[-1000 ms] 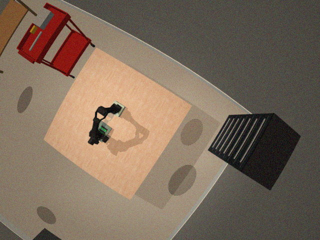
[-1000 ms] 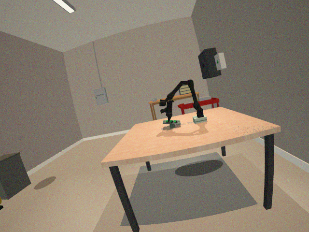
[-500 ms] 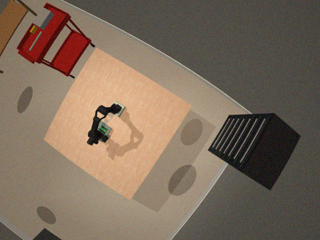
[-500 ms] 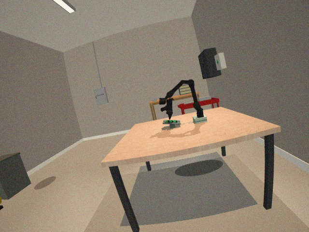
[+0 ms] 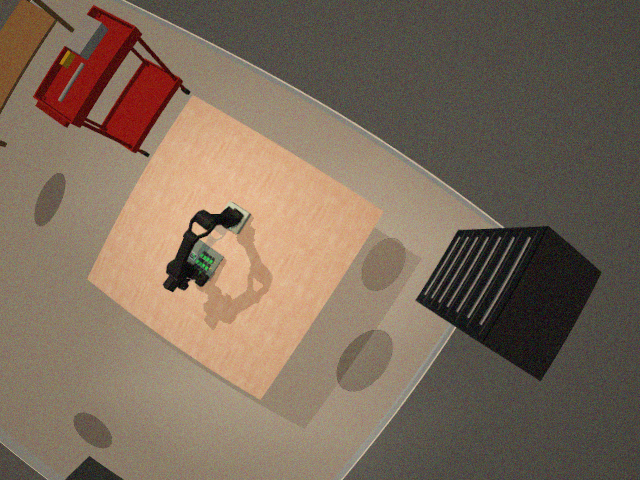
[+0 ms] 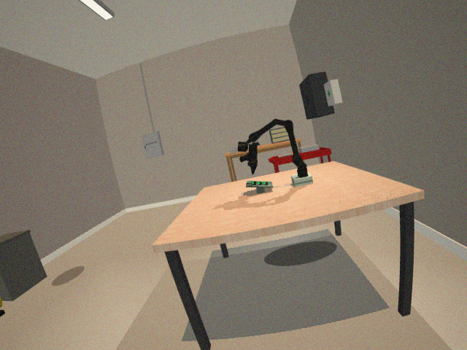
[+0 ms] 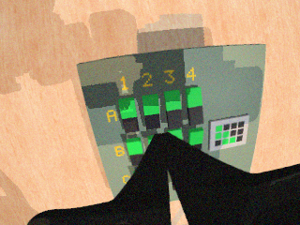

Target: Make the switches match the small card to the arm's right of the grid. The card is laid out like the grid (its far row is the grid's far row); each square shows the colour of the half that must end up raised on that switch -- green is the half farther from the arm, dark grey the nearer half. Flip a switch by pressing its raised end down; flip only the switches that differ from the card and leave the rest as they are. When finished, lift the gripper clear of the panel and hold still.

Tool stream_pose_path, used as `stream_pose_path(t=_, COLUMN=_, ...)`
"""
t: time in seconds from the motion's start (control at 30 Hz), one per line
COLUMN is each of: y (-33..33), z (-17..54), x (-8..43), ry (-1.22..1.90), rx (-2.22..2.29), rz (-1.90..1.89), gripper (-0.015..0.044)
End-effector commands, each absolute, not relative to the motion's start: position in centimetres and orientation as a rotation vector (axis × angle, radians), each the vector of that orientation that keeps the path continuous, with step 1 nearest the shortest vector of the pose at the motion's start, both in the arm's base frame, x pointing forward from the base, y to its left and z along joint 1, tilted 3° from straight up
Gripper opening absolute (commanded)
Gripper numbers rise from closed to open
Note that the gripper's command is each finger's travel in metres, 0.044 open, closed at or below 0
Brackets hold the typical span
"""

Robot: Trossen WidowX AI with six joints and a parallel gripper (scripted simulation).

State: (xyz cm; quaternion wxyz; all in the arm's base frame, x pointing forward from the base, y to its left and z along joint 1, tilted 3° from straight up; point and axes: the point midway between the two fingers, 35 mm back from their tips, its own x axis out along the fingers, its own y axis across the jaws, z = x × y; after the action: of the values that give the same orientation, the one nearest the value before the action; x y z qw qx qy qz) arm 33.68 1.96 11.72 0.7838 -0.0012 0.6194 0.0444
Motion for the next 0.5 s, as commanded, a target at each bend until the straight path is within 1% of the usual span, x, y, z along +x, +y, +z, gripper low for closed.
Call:
stream_pose_path(t=0.0, y=2.1, z=9.3, x=34.6, ry=1.355, rx=-0.008, rz=0.107, gripper=0.0000)
stream_pose_path(t=0.47, y=2.3, z=7.7, x=34.9, ry=1.356, rx=-0.008, rz=0.107, gripper=0.0000)
